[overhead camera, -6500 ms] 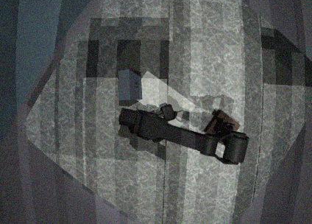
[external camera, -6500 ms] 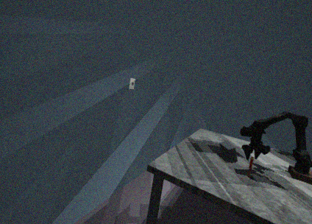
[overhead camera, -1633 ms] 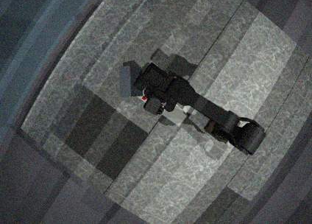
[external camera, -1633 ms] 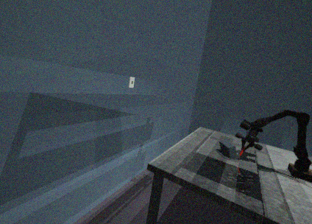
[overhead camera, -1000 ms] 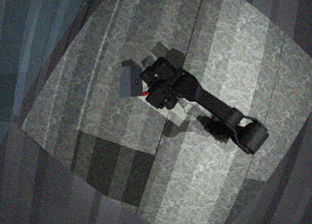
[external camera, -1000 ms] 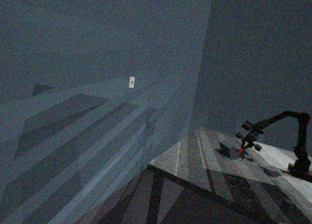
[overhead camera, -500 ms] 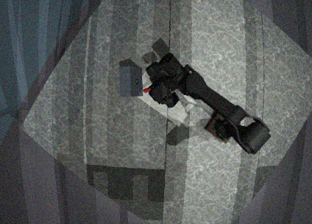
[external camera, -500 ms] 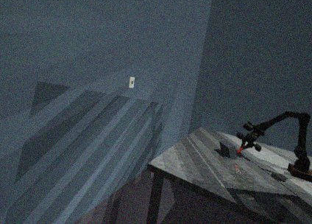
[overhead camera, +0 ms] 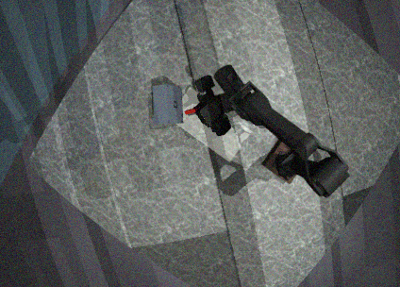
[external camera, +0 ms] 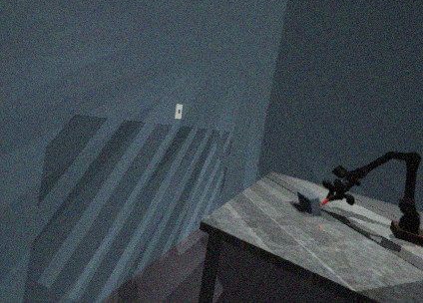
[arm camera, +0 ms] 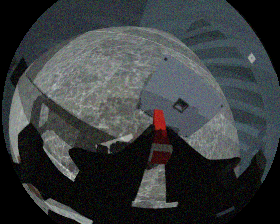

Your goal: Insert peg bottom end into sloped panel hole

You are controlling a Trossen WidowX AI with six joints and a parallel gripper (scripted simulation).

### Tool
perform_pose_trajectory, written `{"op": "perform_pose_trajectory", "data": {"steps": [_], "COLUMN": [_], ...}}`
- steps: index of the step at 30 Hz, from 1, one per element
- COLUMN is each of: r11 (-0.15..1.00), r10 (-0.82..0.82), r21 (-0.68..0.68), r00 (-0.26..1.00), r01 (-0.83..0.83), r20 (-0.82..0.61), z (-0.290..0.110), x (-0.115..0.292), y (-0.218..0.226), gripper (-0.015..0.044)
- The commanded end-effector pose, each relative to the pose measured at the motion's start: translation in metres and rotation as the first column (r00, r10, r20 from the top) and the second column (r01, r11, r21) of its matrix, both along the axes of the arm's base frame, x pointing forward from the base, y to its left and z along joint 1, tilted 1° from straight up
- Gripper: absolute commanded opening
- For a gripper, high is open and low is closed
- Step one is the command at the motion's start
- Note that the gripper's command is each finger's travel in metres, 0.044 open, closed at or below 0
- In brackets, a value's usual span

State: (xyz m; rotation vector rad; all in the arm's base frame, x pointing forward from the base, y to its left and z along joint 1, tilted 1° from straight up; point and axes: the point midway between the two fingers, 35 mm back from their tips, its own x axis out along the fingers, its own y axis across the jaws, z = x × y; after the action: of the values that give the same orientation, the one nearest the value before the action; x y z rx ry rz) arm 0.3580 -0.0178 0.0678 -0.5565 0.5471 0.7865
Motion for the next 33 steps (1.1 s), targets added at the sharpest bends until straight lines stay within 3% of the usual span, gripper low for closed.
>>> {"op": "perform_pose_trajectory", "data": {"steps": [1, 33], "r11": [0.999, 0.944], "r10": [-0.024, -0.212], "r21": [0.031, 0.267], "r00": [1.0, 0.977], "r01": [0.024, 0.196], "r20": [0.008, 0.031], "z": [0.001, 0.005], "x": [-0.001, -0.02], "y": [-0.003, -0.033], "gripper": [0.0, 0.0]}}
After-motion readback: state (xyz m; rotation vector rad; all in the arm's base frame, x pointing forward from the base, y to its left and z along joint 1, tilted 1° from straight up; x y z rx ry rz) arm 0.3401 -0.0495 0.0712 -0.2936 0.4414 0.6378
